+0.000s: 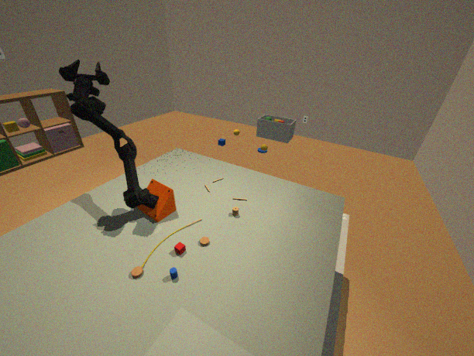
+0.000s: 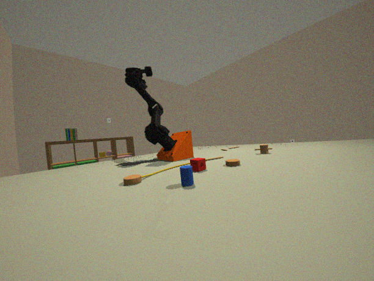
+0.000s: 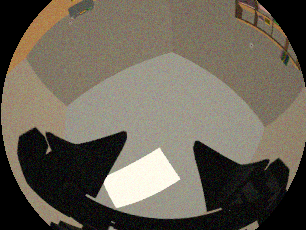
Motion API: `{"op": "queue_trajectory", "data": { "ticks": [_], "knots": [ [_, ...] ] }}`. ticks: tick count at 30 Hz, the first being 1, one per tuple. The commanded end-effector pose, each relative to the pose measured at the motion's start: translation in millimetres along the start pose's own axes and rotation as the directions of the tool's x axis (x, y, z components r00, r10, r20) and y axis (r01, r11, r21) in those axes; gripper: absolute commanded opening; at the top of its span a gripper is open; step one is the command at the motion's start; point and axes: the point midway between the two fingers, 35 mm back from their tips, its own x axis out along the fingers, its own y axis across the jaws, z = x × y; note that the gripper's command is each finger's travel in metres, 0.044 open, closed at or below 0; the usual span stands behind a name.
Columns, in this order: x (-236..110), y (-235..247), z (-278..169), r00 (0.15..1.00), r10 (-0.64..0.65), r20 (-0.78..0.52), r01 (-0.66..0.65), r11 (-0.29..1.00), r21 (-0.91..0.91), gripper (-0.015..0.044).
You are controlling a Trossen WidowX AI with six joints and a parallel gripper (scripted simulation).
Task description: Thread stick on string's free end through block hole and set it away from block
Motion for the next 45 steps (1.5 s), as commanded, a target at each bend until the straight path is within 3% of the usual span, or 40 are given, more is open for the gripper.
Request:
{"op": "queue_trajectory", "data": {
  "ticks": [1, 4, 13, 22, 25, 35, 45],
  "knots": [
    [0.0, 0.0, 0.0, 1.000, 0.000, 0.000, 0.000, 1.000, 0.000, 0.0426],
    [-3.8, -8.1, -7.1, 1.000, -0.025, -0.016, 0.025, 1.000, 0.001, 0.0440],
    [-66.0, -90.4, -96.2, 0.927, -0.297, -0.229, 0.305, 0.952, 0.000, 0.0440],
    [-169.6, -145.7, -200.3, 0.703, -0.513, -0.493, 0.565, 0.824, -0.051, 0.0440],
    [-200.2, -141.7, -230.6, 0.646, -0.486, -0.589, 0.594, 0.805, -0.014, 0.0440],
    [-344.7, -143.6, -323.3, 0.273, -0.521, -0.809, 0.721, 0.667, -0.186, 0.0440],
    [-496.6, -84.9, -389.6, -0.147, -0.369, -0.918, 0.706, 0.611, -0.359, 0.0440]
  ]
}}
